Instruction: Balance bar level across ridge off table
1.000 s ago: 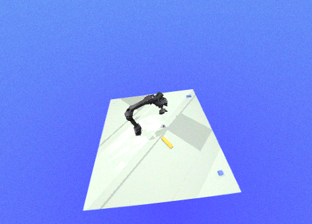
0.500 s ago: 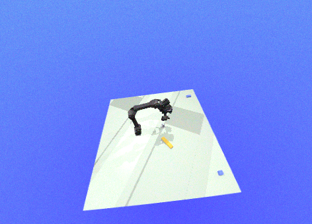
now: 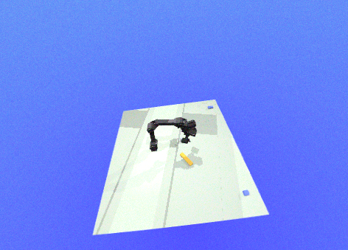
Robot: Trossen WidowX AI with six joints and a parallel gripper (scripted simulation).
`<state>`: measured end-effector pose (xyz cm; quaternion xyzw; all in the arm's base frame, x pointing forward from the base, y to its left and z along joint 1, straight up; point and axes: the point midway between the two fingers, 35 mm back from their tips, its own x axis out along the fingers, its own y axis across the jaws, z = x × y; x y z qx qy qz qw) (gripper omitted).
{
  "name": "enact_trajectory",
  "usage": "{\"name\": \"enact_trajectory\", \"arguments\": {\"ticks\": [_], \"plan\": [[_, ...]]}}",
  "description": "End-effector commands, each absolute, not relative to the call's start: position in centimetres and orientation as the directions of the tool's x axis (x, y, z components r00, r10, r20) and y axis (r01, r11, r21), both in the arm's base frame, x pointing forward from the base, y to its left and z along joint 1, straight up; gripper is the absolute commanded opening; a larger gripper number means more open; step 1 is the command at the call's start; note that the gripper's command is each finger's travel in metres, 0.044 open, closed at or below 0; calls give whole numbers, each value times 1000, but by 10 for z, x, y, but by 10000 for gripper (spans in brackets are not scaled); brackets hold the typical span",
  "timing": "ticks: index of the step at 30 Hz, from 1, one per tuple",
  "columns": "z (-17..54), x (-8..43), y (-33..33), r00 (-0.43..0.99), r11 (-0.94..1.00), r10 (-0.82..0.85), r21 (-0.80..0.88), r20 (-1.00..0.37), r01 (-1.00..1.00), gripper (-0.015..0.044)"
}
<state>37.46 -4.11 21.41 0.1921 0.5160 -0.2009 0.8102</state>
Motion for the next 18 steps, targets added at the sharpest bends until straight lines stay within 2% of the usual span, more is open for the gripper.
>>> {"name": "enact_trajectory", "arguments": {"ticks": [1, 18], "plan": [[201, 376, -58, 335, 820, -126, 92, -934, 565, 315], [148, 356, -143, 120, 666, -77, 38, -990, 745, 315]]}}
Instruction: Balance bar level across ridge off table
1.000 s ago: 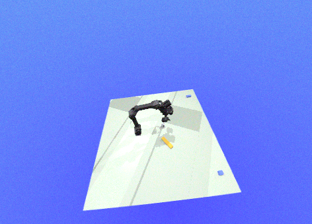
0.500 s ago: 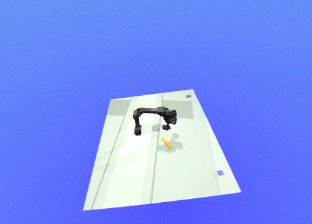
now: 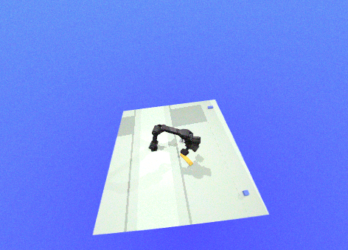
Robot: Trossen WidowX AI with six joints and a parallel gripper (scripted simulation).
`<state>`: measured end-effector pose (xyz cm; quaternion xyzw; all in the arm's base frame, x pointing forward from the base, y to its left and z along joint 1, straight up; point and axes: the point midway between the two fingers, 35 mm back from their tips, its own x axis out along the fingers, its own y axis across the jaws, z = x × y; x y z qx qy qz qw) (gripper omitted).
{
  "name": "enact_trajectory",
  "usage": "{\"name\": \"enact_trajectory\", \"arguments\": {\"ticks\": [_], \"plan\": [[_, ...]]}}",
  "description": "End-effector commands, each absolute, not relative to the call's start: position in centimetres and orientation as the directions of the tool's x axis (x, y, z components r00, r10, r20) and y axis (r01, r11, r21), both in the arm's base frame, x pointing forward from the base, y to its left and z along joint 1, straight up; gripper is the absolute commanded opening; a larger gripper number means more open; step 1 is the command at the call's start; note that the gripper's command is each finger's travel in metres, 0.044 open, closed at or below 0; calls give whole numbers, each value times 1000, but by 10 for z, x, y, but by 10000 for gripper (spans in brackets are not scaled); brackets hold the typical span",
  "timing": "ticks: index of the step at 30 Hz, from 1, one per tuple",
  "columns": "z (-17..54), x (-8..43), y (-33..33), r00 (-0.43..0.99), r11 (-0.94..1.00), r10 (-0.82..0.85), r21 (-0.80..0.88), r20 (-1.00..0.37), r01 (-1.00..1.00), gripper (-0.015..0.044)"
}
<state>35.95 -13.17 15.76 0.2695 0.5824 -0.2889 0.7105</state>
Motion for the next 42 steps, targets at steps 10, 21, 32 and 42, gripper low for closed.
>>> {"name": "enact_trajectory", "arguments": {"ticks": [10, 21, 32, 42], "plan": [[122, 337, -183, 28, 574, -15, 14, -999, 819, 315], [78, 338, -183, 28, 574, -15, 14, -999, 819, 315], [70, 338, -183, 28, 574, -15, 14, -999, 819, 315], [53, 338, -184, 28, 574, -15, 14, -999, 819, 315]]}}
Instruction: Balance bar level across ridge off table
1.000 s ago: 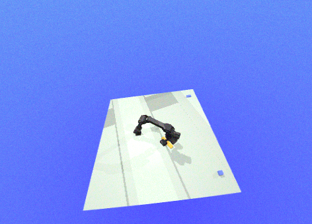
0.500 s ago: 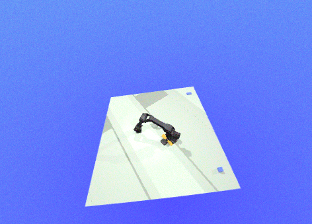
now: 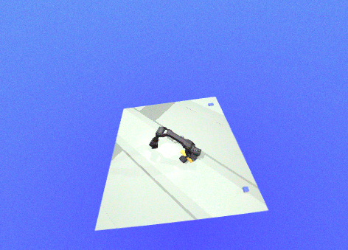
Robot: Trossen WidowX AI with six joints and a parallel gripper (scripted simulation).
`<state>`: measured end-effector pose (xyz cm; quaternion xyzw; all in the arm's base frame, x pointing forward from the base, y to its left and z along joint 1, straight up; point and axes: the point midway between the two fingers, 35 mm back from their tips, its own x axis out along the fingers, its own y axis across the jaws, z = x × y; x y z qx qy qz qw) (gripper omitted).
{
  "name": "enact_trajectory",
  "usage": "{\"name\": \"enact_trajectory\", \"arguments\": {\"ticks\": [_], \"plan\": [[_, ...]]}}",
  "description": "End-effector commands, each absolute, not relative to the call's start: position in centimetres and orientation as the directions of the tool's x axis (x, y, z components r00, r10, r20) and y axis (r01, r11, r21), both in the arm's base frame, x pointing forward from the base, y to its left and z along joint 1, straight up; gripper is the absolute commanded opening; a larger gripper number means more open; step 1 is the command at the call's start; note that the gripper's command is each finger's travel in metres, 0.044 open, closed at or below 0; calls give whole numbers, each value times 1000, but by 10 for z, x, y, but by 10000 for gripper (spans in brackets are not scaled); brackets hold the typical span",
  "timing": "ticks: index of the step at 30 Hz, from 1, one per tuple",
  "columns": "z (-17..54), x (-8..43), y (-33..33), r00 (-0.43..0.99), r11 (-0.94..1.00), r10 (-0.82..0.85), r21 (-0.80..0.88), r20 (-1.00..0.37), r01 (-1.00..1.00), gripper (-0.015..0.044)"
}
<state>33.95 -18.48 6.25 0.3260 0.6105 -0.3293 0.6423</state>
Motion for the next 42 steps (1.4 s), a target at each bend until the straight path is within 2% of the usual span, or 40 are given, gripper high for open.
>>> {"name": "enact_trajectory", "arguments": {"ticks": [1, 19, 25, 33, 37, 42], "plan": [[52, 338, -184, 28, 574, -15, 14, -999, 819, 315], [51, 338, -184, 28, 574, -15, 14, -999, 819, 315], [53, 338, -184, 28, 570, -20, 12, -999, 821, 157], [53, 338, -184, 28, 570, -20, 12, -999, 821, 104], [59, 339, -184, 28, 571, -20, 12, -999, 821, 0], [72, 340, -185, 28, 571, -19, 12, -999, 821, 0]]}}
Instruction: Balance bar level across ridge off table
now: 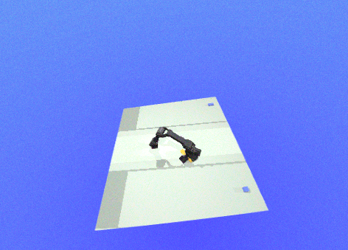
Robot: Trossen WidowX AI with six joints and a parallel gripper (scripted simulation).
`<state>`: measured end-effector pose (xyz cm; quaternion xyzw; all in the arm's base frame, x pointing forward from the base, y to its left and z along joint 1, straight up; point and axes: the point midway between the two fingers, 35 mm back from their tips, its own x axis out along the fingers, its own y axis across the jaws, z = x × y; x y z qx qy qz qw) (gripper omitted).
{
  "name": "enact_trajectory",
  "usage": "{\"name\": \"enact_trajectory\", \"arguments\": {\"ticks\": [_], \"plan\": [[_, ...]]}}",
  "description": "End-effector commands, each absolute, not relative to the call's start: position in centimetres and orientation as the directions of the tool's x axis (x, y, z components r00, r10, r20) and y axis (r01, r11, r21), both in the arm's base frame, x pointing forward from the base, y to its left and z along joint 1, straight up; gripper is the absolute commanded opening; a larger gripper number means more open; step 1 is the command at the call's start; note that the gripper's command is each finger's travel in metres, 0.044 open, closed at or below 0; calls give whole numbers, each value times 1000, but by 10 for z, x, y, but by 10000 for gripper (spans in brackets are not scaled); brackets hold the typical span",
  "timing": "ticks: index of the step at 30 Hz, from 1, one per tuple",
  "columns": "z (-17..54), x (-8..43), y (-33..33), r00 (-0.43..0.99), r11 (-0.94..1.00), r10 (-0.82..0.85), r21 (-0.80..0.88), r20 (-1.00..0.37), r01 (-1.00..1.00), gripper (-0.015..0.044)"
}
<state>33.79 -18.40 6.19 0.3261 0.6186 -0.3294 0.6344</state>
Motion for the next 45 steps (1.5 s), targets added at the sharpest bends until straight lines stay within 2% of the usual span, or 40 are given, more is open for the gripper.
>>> {"name": "enact_trajectory", "arguments": {"ticks": [1, 35, 45], "plan": [[74, 340, -185, 28, 571, -19, 12, -999, 821, 0], [155, 336, -181, 28, 577, -15, 14, -999, 817, 0], [156, 343, -145, 29, 740, -12, 10, -1000, 673, 0]]}}
